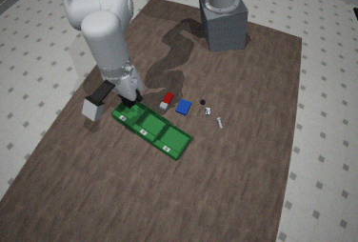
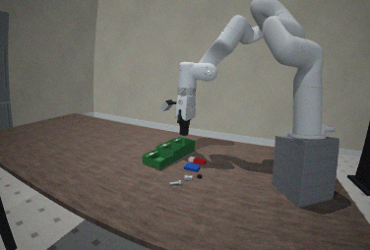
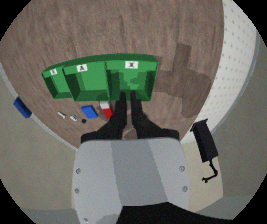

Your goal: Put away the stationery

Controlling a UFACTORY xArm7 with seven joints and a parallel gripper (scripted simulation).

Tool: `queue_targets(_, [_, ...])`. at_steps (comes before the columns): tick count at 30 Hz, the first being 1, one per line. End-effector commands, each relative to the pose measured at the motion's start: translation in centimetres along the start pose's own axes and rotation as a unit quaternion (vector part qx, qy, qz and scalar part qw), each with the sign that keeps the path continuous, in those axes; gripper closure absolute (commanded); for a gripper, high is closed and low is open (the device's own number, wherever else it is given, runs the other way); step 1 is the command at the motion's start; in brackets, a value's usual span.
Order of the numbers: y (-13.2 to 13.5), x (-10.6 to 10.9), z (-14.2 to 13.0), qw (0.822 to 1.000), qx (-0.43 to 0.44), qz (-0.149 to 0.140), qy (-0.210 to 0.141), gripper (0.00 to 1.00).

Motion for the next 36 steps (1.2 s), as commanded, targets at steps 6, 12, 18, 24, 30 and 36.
queue_targets(6, [0.1,-0.8,0.2,1.000,-0.001,-0.002,0.001,0.93])
queue_targets(12, [0.1,-2.4,0.2,1.000,-0.001,-0.002,0.001,0.93])
queue_targets(18, [0.1,-4.0,0.2,1.000,-0.001,-0.002,0.001,0.93])
queue_targets(24, [0.1,-5.1,0.2,1.000,-0.001,-0.002,0.001,0.93])
queue_targets(30, [0.1,-6.0,0.2,1.000,-0.001,-0.002,0.001,0.93])
queue_targets(36, [0.1,-6.0,0.2,1.000,-0.001,-0.002,0.001,0.93])
Point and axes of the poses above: the point where the finger pads meet when closed, its own x axis back along the fingers, its own y axis across the jaws, z = x × y, the point moved 4 cm from there along x, back along the fingers, and after that the axes turned 8 degrees about x, right-handed, at the moved point
